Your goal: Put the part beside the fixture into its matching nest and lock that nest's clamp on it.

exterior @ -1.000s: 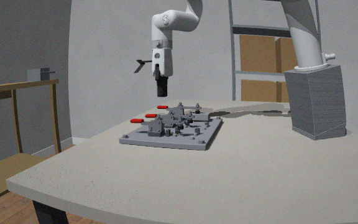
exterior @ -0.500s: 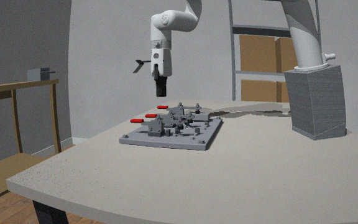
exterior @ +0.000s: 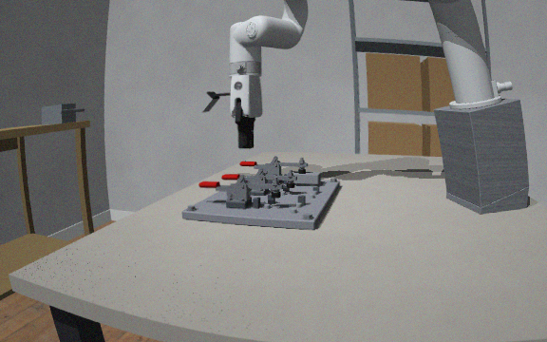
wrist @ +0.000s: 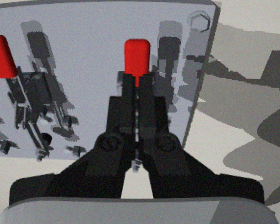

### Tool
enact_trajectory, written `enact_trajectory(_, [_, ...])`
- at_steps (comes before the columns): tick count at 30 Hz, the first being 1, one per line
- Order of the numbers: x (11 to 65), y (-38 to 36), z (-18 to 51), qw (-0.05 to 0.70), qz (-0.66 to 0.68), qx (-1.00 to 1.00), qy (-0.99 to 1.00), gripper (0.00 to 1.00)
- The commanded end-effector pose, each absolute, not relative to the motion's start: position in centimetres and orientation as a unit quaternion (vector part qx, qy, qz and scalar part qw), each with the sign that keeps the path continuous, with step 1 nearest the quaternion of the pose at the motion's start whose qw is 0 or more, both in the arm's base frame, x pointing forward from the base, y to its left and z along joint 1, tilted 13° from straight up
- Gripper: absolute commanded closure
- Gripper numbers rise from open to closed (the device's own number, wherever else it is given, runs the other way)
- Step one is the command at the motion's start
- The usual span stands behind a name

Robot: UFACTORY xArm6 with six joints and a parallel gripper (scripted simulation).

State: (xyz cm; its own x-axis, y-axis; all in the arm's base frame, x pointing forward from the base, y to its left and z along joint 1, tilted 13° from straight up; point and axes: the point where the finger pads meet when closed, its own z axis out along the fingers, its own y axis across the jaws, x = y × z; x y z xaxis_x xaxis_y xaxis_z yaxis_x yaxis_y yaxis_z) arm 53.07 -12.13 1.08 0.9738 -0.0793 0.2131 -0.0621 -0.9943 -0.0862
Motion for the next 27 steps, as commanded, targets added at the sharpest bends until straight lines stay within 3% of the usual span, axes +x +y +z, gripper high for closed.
enact_trajectory(1, [53.3,-12.2,1.1,0.039,-0.111,-0.992,0.036,1.00])
enact_trajectory(27, [53.5,-12.1,-0.1,0.039,-0.111,-0.992,0.036,1.00])
